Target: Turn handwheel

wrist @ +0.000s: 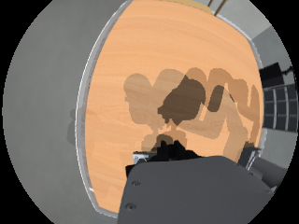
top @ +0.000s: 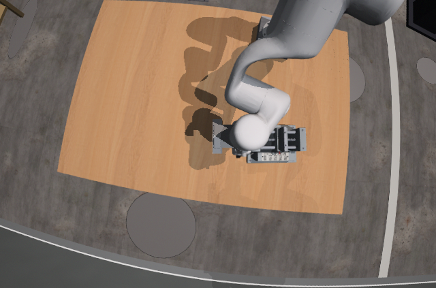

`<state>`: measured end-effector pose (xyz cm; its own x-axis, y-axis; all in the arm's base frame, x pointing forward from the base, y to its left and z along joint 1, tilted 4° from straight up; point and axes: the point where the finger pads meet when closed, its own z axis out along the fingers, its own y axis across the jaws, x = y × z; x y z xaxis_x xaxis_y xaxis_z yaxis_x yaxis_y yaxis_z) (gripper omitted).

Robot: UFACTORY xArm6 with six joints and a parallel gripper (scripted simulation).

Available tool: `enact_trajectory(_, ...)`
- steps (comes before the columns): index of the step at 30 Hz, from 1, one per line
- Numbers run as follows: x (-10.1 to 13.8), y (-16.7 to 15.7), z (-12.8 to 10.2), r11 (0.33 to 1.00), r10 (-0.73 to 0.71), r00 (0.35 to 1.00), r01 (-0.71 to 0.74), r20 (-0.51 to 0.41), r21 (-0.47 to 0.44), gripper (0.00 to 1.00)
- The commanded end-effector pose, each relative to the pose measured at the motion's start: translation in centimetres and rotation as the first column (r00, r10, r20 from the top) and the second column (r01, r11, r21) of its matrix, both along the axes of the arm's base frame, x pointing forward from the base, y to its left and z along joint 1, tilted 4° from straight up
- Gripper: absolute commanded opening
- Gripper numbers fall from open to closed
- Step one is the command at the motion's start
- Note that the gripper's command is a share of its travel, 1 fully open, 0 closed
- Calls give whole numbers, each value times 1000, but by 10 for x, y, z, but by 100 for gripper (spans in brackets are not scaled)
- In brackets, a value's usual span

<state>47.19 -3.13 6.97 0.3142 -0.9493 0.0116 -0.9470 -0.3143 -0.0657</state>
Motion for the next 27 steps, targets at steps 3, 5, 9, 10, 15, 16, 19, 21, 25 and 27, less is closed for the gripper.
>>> enact_trajectory(3, 2, 0, 0, 1000, 0, 1000, 0, 0, 0, 6)
enact_trajectory(5, 3, 1, 0, 1000, 0, 1000, 0, 0, 0, 6)
enact_trajectory(9, 3, 1, 0, 1000, 0, 1000, 0, 0, 0, 6)
enact_trajectory(10, 3, 1, 0, 1000, 0, 1000, 0, 0, 0, 6)
enact_trajectory(15, 5, 1, 0, 1000, 0, 1000, 0, 0, 0, 6)
enact_trajectory(16, 5, 1, 0, 1000, 0, 1000, 0, 0, 0, 6)
enact_trajectory(19, 5, 1, 0, 1000, 0, 1000, 0, 0, 0, 6)
enact_trajectory(21, 5, 2, 0, 1000, 0, 1000, 0, 0, 0, 6)
enact_trajectory(25, 6, 2, -1, 1000, 0, 1000, 0, 0, 0, 6)
enact_trajectory(27, 6, 2, -1, 1000, 0, 1000, 0, 0, 0, 6)
